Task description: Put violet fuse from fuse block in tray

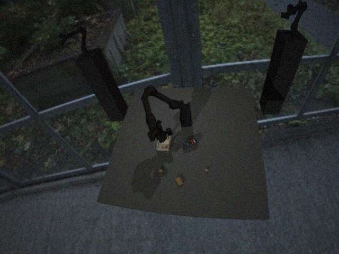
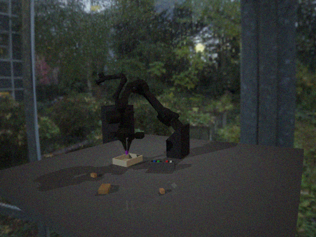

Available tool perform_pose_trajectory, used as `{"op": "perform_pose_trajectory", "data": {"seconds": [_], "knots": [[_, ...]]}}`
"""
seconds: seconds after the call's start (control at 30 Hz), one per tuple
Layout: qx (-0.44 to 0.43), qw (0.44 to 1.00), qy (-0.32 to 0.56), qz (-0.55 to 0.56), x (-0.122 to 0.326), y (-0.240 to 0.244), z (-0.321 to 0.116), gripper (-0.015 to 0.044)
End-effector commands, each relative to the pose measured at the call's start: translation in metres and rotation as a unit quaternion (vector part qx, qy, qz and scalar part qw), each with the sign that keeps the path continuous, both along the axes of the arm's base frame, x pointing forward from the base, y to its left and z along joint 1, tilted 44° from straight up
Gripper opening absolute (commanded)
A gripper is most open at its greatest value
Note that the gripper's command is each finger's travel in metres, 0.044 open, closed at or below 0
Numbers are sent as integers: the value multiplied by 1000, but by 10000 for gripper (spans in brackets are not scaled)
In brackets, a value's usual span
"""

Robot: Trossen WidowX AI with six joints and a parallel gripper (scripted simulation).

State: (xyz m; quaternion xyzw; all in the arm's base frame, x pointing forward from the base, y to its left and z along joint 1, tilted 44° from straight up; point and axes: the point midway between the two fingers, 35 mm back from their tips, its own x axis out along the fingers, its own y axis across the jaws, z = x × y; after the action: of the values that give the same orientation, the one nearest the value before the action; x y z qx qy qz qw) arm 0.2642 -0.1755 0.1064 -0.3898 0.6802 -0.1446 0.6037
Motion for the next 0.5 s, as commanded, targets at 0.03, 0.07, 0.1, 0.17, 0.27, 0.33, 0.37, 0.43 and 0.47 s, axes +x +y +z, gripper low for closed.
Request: {"op": "perform_pose_trajectory", "data": {"seconds": [0.03, 0.07, 0.1, 0.17, 0.27, 0.33, 0.37, 0.43, 0.47], "knots": [[1, 1000, 3, 2, -1, -5, -7, 0], [1, 1000, 3, 2, -1, -5, -7, 0], [1, 1000, 3, 2, -1, -5, -7, 0], [0, 1000, 1, 0, -1, -4, -4, 53], [0, 1000, 1, 0, -1, -4, -4, 131], [0, 1000, 1, 0, -1, -4, -4, 184], [0, 1000, 1, 0, -1, -4, -4, 210], [0, 1000, 1, 0, -1, -4, -4, 262], [0, 1000, 1, 0, -1, -4, -4, 289]]}}
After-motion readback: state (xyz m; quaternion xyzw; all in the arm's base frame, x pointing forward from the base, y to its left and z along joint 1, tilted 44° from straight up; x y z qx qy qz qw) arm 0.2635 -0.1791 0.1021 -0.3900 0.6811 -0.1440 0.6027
